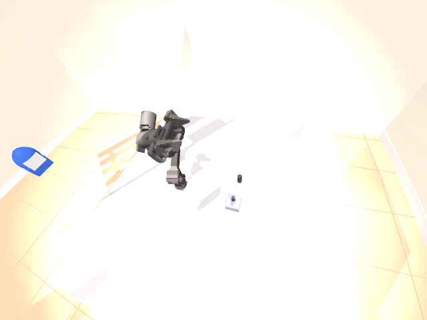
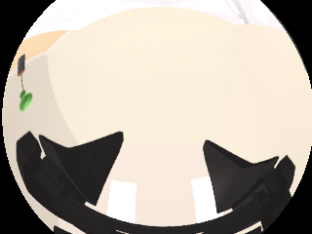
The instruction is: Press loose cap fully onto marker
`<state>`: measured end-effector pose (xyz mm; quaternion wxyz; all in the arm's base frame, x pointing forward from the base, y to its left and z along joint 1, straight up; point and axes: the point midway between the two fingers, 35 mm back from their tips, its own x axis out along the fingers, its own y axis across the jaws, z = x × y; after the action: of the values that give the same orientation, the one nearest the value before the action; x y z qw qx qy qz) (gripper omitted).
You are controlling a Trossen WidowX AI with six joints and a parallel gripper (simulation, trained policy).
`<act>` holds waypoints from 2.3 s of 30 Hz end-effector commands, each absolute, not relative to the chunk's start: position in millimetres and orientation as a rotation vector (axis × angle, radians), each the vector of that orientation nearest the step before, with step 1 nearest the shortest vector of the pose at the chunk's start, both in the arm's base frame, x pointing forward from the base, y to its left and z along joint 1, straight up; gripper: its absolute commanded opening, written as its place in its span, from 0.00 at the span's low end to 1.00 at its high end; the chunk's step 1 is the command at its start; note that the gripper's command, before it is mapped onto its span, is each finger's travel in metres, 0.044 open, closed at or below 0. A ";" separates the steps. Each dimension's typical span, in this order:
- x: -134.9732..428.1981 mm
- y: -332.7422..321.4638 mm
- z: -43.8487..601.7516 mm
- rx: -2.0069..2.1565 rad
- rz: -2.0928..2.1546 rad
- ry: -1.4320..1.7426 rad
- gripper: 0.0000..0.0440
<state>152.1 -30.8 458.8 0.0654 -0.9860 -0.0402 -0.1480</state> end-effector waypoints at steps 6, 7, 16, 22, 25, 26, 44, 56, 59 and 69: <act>155.2 -37.3 457.3 -2.917 -0.409 -0.128 0.57; 155.7 -38.1 457.3 -2.908 -0.403 -0.130 0.52; 161.6 -47.0 453.9 -2.846 -0.337 -0.140 0.52; 165.4 -51.8 451.6 -2.815 -0.293 -0.145 0.56; 167.3 -53.9 450.5 -2.801 -0.272 -0.148 0.58; 167.9 -54.6 450.1 -2.796 -0.265 -0.149 0.59; 180.3 -65.6 442.2 -2.713 -0.148 -0.172 0.68; 190.0 -72.5 434.9 -2.659 -0.072 -0.187 0.72; 192.6 -74.2 432.7 -2.645 -0.052 -0.190 0.72; 202.1 -79.6 424.5 -2.598 0.016 -0.196 0.71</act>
<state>198.3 -76.1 426.6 0.2588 -0.9630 -0.0746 -0.0016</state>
